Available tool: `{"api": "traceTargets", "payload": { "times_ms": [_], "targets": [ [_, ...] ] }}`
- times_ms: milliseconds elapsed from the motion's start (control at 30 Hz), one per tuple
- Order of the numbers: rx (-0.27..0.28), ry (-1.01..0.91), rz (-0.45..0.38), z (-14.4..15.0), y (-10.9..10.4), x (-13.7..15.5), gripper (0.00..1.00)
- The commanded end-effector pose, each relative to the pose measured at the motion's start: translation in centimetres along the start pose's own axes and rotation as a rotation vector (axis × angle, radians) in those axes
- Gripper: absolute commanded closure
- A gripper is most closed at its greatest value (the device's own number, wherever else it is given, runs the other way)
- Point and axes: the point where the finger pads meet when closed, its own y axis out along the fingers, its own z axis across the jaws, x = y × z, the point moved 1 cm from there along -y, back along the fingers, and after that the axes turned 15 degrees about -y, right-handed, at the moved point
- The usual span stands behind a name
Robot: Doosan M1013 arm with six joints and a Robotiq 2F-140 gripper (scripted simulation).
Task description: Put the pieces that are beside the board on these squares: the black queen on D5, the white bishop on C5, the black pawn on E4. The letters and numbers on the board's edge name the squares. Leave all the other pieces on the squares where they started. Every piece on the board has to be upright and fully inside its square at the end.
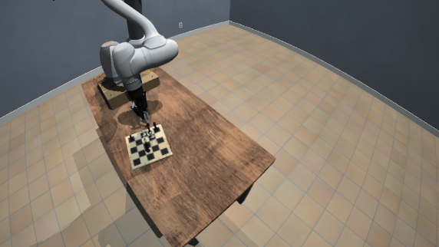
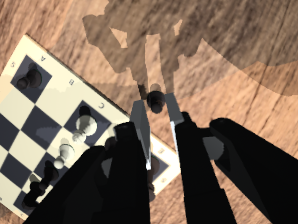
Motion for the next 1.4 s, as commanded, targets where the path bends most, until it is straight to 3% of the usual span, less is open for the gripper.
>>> {"api": "traceTargets", "payload": {
  "times_ms": [0, 633, 1367],
  "targets": [
    [0.0, 0.0, 0.0, 0.0, 0.2, 0.0, 0.8],
    [0.0, 0.0, 0.0, 0.0, 3.1, 0.0, 0.8],
    [0.0, 0.0, 0.0, 0.0, 3.3, 0.0, 0.8]
  ]
}}
